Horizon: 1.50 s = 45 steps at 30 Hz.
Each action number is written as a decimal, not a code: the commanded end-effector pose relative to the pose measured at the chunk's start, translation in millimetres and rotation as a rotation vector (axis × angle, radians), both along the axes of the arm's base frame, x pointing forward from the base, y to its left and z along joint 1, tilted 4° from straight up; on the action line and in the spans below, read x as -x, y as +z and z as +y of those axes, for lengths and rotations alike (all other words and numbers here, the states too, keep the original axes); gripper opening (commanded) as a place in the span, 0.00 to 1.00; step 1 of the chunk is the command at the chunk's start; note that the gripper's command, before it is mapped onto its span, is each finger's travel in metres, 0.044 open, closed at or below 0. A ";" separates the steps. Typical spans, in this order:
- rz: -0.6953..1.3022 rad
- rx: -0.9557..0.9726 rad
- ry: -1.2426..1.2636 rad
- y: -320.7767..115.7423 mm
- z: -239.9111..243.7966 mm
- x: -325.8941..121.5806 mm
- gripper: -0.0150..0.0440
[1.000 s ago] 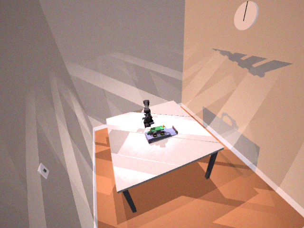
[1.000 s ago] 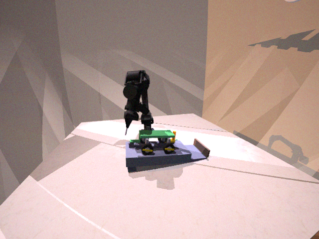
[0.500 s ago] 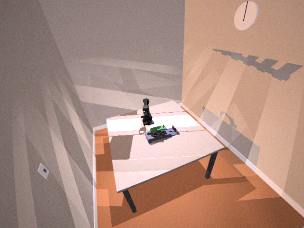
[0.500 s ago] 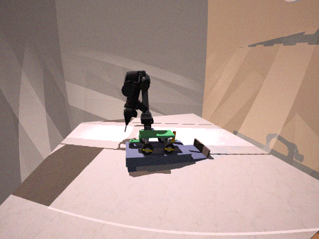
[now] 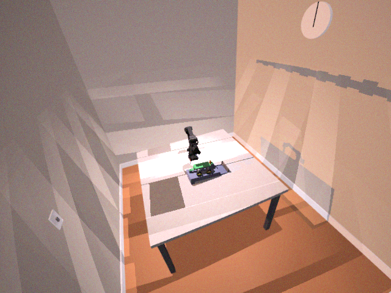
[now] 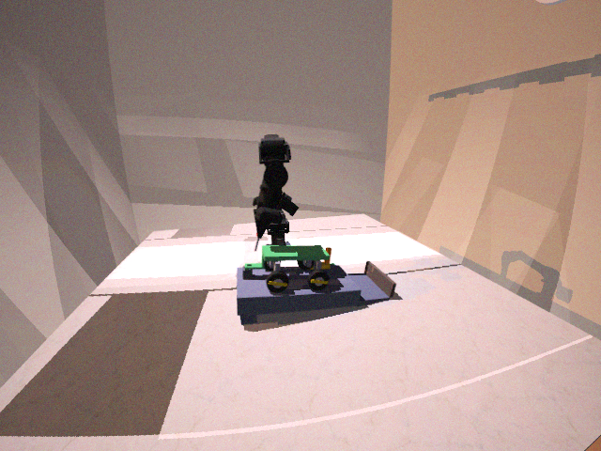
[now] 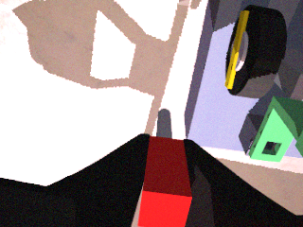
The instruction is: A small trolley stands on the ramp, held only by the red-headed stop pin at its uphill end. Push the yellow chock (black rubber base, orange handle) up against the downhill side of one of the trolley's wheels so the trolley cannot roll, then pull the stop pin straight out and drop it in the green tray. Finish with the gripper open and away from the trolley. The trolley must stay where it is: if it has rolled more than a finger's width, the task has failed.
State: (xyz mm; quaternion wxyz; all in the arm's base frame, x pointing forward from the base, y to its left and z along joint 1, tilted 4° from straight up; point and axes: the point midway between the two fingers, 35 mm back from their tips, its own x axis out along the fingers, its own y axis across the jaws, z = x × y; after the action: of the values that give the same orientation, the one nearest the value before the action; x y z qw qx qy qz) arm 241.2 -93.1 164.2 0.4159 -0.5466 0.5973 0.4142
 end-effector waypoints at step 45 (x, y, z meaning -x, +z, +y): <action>0.000 -0.012 -0.002 -32.4 195.6 -6.6 0.25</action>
State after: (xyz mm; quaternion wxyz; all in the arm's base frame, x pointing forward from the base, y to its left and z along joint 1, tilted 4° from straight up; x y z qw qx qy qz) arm 246.8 90.1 130.6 0.4154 -0.5445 0.5969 0.4180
